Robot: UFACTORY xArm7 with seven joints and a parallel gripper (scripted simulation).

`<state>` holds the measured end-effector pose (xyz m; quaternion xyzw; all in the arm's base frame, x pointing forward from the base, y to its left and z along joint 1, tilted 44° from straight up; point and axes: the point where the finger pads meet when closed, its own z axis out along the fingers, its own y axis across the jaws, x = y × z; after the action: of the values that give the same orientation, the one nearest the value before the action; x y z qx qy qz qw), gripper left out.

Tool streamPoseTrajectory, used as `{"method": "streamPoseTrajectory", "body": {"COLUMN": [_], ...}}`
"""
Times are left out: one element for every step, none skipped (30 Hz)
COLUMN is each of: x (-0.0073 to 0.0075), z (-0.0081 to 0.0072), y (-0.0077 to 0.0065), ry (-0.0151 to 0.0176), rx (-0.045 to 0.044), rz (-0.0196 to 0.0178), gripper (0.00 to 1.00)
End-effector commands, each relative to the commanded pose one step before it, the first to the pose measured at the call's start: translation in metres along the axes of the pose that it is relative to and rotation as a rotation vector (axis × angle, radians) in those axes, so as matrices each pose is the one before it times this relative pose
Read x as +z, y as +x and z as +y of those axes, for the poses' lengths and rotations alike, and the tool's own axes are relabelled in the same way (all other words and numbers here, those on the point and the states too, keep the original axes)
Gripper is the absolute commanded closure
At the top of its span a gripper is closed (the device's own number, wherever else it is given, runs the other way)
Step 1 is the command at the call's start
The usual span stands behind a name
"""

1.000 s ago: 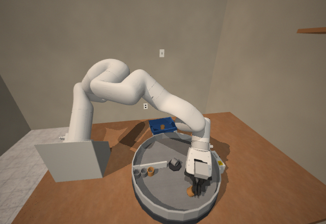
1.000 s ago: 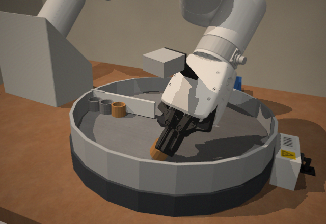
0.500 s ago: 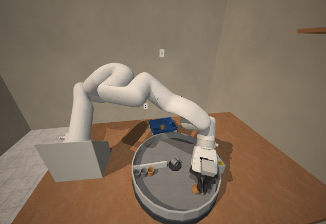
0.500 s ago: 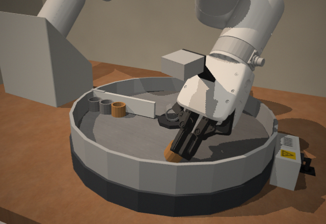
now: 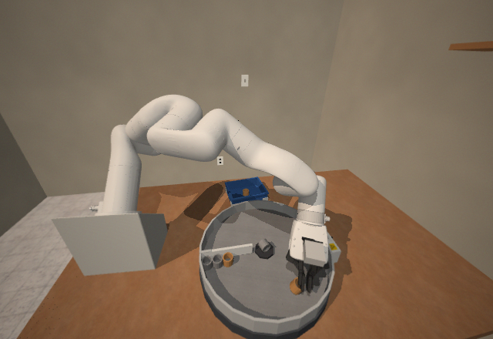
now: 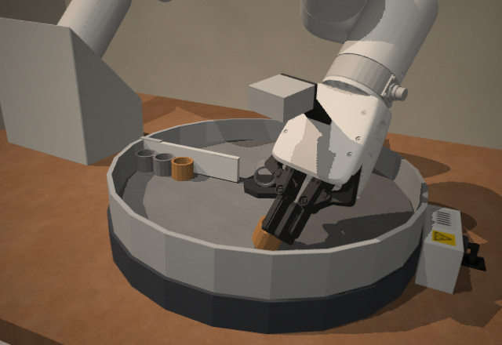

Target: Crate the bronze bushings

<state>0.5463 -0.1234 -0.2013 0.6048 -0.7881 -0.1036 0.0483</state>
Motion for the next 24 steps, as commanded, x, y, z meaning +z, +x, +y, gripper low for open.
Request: {"method": "streamPoseTrajectory", "body": {"x": [-0.02619,0.00000,0.00000,-0.00625,-0.00433,-0.00205,-0.00035,0.00000,0.00000,0.00000,0.00001,0.00002,0.00003,0.00004,0.00005,0.00007,0.00008,0.00010,0.00000,0.00000,0.00011,0.00013,0.00015,0.00017], "z": [-0.00314,0.00000,0.00000,0.00000,-0.00001,0.00000,0.00000,0.00000,0.00000,0.00003,0.00007,0.00014,0.00022,0.00032,0.00044,0.00057,0.00071,0.00086,0.00000,0.00000,0.00102,0.00119,0.00136,0.00154], "y": [0.02342,0.00000,0.00000,0.00524,0.00363,0.00172,0.00030,0.00000,0.00000,0.00000,0.00001,0.00002,0.00003,0.00004,0.00005,0.00007,0.00009,0.00011,0.00000,0.00000,0.00014,0.00017,0.00020,0.00024], "ry": [0.00861,0.00000,0.00000,0.00000,0.00000,0.00000,0.00000,0.00000,-0.00002,-0.00011,-0.00029,-0.00055,-0.00089,-0.00129,-0.00175,-0.00228,-0.00285,-0.00347,0.00000,0.00000,-0.00413,-0.00483,-0.00557,-0.00634], "rx": [0.00847,0.00000,0.00000,0.00000,0.00000,0.00000,0.00000,0.00000,0.00004,0.00030,0.00080,0.00151,0.00242,0.00352,0.00477,0.00617,0.00769,0.00933,0.00000,0.00000,0.01105,0.01285,0.01471,0.01661], "rz": [0.00293,0.00000,0.00000,0.00000,0.00000,0.00000,0.00000,0.00000,-0.00001,-0.00006,-0.00016,-0.00029,-0.00047,-0.00068,-0.00092,-0.00118,-0.00146,-0.00175,0.00000,0.00000,-0.00205,-0.00235,-0.00264,-0.00291], "gripper": [0.90,0.90,0.90,0.90,0.90,0.90,0.90,0.90,0.46,0.46,0.46,0.46,0.46,0.46,0.46,0.46,0.46,0.46,0.46,0.46,0.46,0.46,0.46,0.46]}}
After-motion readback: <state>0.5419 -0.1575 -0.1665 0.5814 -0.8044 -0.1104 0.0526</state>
